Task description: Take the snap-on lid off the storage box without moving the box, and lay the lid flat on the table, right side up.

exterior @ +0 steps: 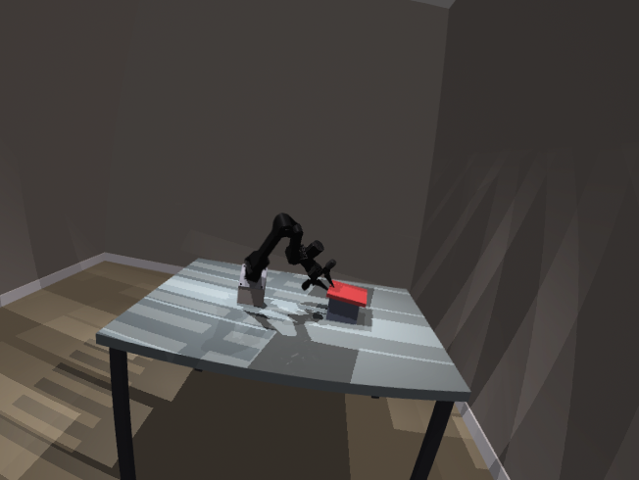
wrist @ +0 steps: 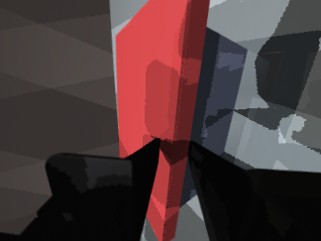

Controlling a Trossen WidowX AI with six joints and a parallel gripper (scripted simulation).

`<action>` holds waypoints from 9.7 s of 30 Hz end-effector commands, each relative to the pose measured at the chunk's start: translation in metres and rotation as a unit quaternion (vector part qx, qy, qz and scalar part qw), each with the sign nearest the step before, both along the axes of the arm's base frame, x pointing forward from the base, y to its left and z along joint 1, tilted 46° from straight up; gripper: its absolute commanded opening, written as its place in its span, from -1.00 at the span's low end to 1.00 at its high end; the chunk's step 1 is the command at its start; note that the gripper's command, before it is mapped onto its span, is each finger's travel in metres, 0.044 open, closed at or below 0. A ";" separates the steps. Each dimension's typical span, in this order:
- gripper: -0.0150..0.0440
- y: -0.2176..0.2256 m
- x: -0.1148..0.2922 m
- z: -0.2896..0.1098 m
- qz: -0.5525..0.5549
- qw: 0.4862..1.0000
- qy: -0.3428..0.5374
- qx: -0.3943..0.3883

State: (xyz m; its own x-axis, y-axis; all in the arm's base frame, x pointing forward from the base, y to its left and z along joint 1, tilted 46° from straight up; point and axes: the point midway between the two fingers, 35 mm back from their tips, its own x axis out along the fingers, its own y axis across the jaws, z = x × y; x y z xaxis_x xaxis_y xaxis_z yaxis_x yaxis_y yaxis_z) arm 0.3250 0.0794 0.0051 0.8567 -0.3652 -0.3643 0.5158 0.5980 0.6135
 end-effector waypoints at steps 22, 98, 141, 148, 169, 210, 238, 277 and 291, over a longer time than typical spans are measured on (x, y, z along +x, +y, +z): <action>-0.49 0.022 0.000 0.022 0.001 1.000 0.002 0.000; -0.49 0.093 0.010 0.094 0.001 1.000 0.002 0.001; -0.49 0.028 0.002 0.145 0.001 1.000 0.003 -0.001; -0.49 0.018 0.001 0.155 0.001 1.000 0.003 -0.001; -0.49 -0.012 -0.003 0.184 0.001 1.000 0.003 -0.002; -0.49 -0.071 -0.011 0.241 0.001 1.000 0.002 -0.003; -0.49 -0.111 -0.017 0.281 0.001 1.000 0.001 -0.004; -0.49 -0.146 -0.019 0.291 0.001 1.000 0.000 -0.005; -0.49 -0.154 -0.017 0.284 0.001 1.000 0.000 -0.006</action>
